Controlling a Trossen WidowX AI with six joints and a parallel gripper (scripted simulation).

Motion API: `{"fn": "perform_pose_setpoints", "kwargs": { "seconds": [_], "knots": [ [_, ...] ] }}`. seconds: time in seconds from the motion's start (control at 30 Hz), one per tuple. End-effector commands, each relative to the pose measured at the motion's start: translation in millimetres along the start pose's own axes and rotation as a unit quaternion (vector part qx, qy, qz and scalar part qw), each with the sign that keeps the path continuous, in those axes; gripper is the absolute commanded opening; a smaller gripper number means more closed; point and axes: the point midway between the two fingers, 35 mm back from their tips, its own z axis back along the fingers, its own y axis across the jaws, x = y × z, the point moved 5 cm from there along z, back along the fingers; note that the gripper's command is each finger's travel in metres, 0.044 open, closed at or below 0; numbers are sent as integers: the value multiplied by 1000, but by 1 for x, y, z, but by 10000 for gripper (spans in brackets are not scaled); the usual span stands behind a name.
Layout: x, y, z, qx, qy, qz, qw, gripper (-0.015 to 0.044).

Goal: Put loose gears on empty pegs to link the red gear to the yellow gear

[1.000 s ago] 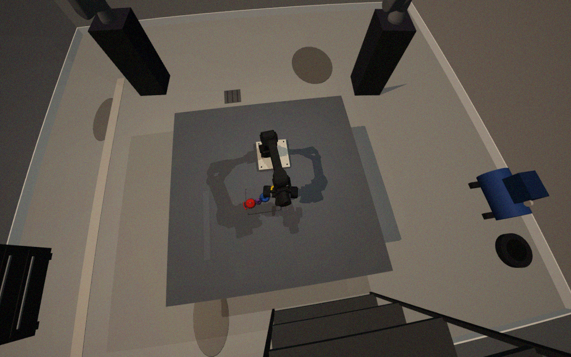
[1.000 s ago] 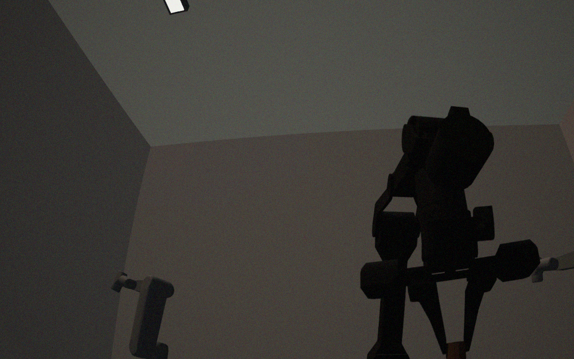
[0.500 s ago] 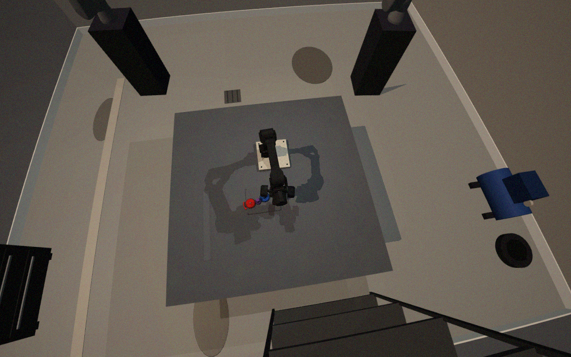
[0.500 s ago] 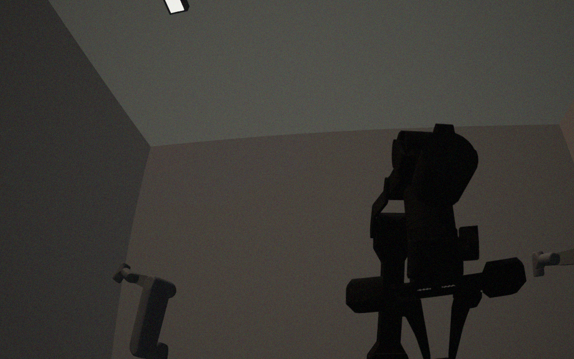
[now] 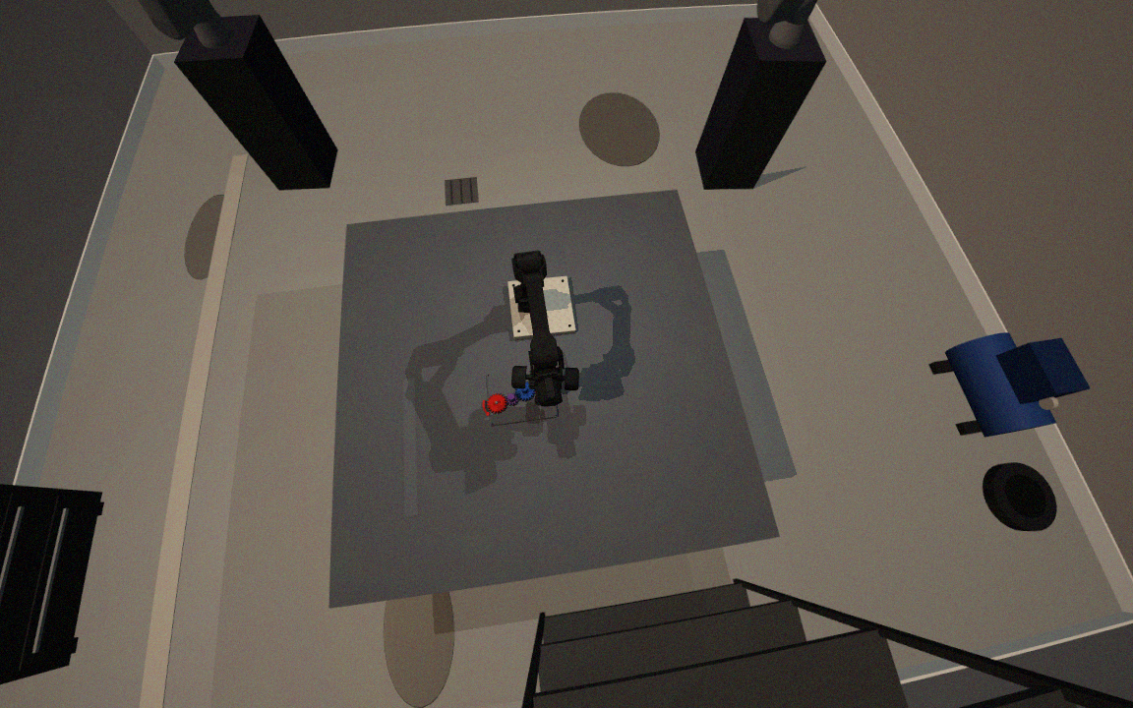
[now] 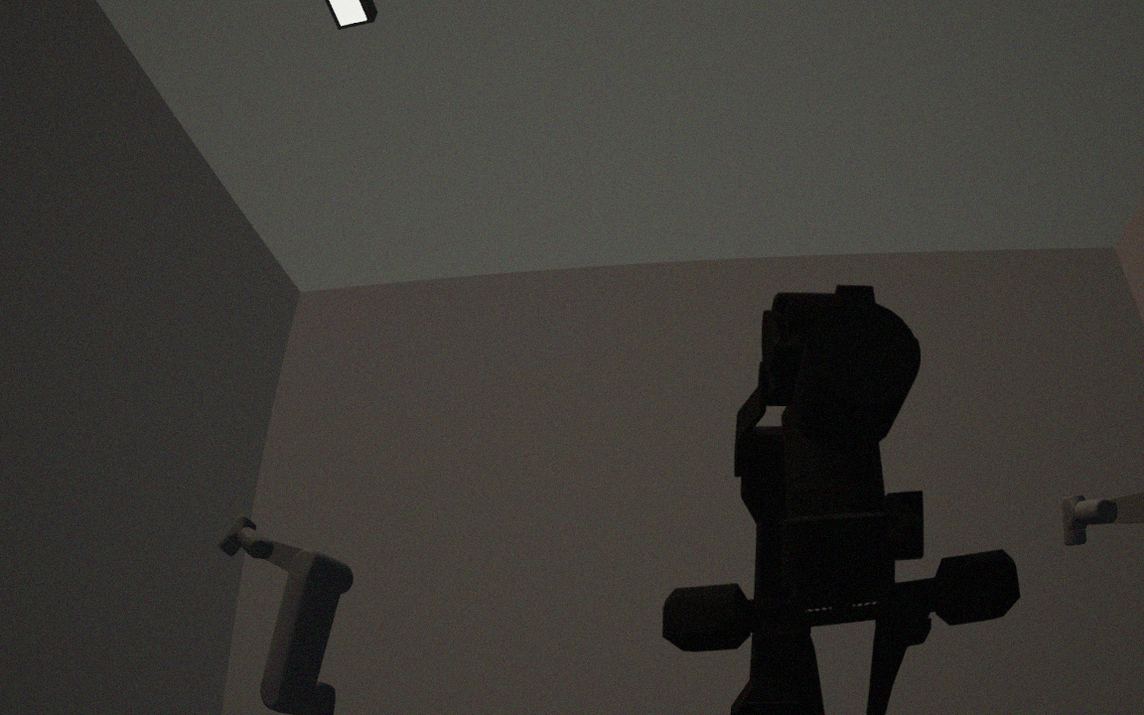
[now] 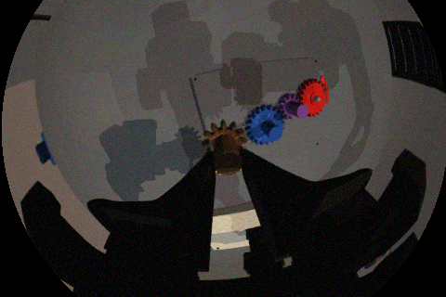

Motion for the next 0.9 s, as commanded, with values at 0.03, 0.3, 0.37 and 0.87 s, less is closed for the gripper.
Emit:
{"fn": "perform_pose_setpoints", "kwargs": {
  "seconds": [0.03,0.3,0.37,0.87],
  "knots": [
    [-5,-5,-7,1,5,3,1000,0],
    [-11,-13,-15,1,5,3,1000,0],
    [-13,-15,-17,1,5,3,1000,0],
    [-18,-21,-22,0,6,-18,1000,0]
  ]
}}
